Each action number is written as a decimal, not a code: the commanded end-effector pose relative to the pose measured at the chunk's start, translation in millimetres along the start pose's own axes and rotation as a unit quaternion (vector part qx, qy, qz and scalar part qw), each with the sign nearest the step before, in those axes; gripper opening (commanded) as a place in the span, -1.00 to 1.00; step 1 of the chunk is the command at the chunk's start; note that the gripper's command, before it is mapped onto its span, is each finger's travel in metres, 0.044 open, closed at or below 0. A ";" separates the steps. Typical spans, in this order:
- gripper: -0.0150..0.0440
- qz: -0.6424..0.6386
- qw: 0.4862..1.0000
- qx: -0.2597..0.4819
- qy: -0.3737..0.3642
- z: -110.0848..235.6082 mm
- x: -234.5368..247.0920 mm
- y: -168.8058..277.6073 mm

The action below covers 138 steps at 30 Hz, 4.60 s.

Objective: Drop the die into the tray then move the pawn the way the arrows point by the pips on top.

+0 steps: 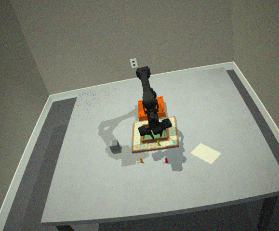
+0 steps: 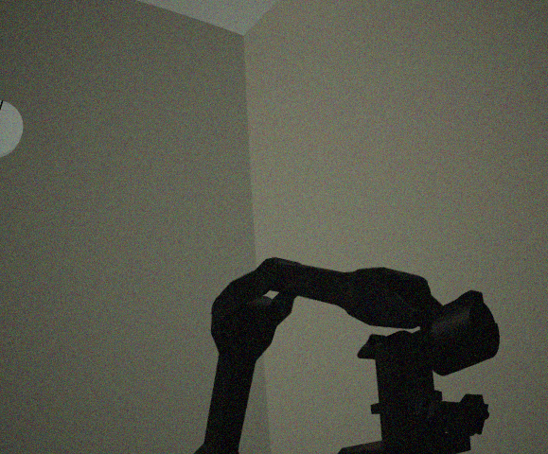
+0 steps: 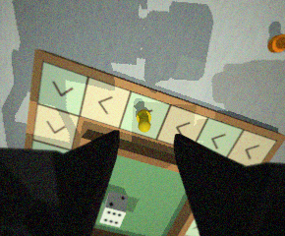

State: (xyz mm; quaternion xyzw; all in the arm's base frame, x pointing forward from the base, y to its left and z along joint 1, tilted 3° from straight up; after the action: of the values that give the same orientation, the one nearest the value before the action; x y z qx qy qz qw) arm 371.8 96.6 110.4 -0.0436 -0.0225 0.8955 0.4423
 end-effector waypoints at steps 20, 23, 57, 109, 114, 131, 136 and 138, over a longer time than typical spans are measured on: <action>0.19 0.002 1.000 0.004 -0.004 -37.3 1.4 1.9; 0.19 0.002 1.000 0.004 -0.004 -42.2 1.5 2.1; -0.49 -0.001 1.000 0.003 -0.005 -1.8 -1.8 -4.6; -0.49 0.004 1.000 0.004 -0.012 39.0 111.7 53.1; -0.49 0.003 1.000 0.005 -0.012 31.3 126.5 66.7; -0.49 0.002 1.000 0.009 -0.012 2.7 165.8 118.0; -0.49 0.002 1.000 0.009 -0.012 -5.4 166.3 118.3; -0.49 0.002 1.000 0.009 -0.012 -13.7 166.5 118.2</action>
State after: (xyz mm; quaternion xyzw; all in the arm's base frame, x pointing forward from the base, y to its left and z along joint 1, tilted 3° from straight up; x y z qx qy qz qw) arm 179.7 158.5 87.5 -0.0284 -0.0246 0.8975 0.4395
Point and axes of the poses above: the point midway between the two fingers, 35 mm back from their tips, its own z axis back along the fingers, its own x axis across the jaws, y = z × x, the point moved 2 cm from there along z, back along the fingers, and after that the axes turned 13 degrees about z, right-handed, at the moved point
